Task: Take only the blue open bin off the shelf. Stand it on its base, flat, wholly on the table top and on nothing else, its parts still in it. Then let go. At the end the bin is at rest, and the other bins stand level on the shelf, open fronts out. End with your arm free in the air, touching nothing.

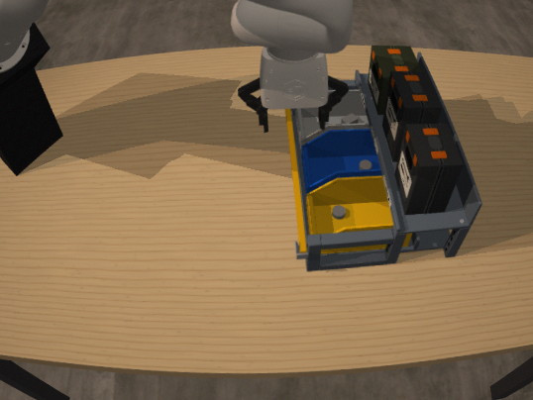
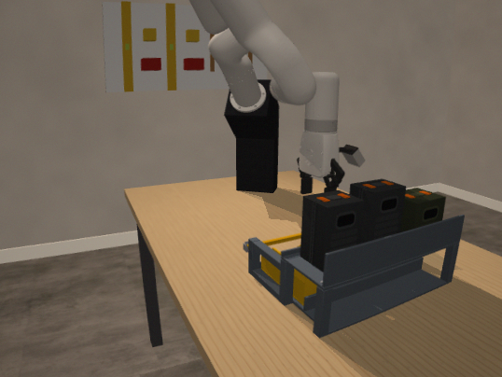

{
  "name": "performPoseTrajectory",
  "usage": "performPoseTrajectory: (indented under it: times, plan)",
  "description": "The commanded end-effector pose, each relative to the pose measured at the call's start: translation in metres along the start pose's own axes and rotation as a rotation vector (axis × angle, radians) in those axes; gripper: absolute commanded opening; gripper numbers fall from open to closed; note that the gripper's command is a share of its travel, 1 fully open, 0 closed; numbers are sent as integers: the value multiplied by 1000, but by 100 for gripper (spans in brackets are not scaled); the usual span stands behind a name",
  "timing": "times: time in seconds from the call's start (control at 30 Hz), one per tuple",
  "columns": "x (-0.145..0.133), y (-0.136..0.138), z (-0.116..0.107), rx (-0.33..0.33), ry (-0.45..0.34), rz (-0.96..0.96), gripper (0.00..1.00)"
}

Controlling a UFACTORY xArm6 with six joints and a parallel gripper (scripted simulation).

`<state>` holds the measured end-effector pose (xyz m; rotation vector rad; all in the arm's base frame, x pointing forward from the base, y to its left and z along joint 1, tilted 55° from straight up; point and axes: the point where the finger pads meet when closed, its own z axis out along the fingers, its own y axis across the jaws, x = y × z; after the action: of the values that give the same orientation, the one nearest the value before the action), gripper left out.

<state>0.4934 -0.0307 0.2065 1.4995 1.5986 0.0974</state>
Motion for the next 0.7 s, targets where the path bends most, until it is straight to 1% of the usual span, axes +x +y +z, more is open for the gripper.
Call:
performPoseTrajectory:
  times: [0.0,0.2,0.23,0.67]
  plan:
    - [0,1,-1,-2,1,0,100]
    - [0,1,-1,-2,1,0,100]
    - [0,1,-1,-2,1,0,47]
    - [0,1,-1,-2,1,0,47]
